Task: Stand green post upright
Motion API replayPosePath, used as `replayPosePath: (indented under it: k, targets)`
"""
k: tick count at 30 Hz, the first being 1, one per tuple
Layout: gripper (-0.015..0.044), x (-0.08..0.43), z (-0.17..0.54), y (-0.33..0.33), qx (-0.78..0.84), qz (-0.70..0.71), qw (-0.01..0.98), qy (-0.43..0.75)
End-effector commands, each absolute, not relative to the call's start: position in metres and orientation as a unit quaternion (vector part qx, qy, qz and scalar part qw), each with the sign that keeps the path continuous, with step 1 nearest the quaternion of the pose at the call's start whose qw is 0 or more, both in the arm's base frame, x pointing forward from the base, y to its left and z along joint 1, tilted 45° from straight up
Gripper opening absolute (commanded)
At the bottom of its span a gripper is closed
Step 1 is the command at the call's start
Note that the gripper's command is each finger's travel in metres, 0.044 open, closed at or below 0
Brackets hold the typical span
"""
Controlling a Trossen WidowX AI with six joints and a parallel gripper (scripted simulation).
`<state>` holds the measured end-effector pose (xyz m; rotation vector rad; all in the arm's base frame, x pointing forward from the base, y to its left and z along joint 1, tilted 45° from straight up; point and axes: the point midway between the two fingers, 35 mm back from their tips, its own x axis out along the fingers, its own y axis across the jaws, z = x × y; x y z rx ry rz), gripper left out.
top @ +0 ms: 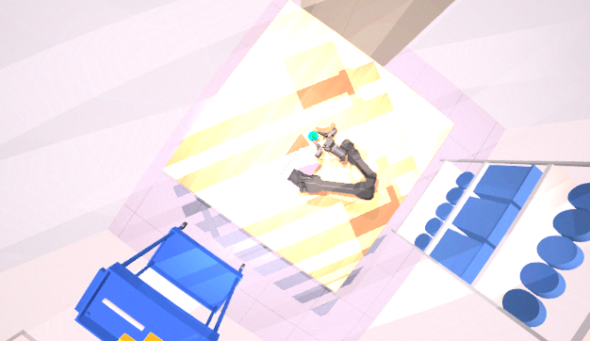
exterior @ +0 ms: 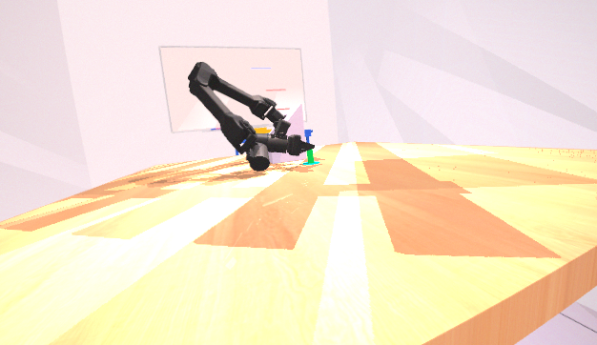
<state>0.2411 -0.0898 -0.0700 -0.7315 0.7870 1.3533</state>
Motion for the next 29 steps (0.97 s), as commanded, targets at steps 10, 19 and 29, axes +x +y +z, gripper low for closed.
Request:
replayPosePath:
  k: [10, 19, 29]
  targets:
    - [0.04, 0.246, -0.046, -0.071, -0.325, 0.593, 0.651, 0.345]
    - [0.04, 0.245, -0.004, -0.032, -0.323, 0.591, 0.657, 0.339]
    - [0.04, 0.234, -0.018, -0.016, -0.321, 0.599, 0.565, 0.468]
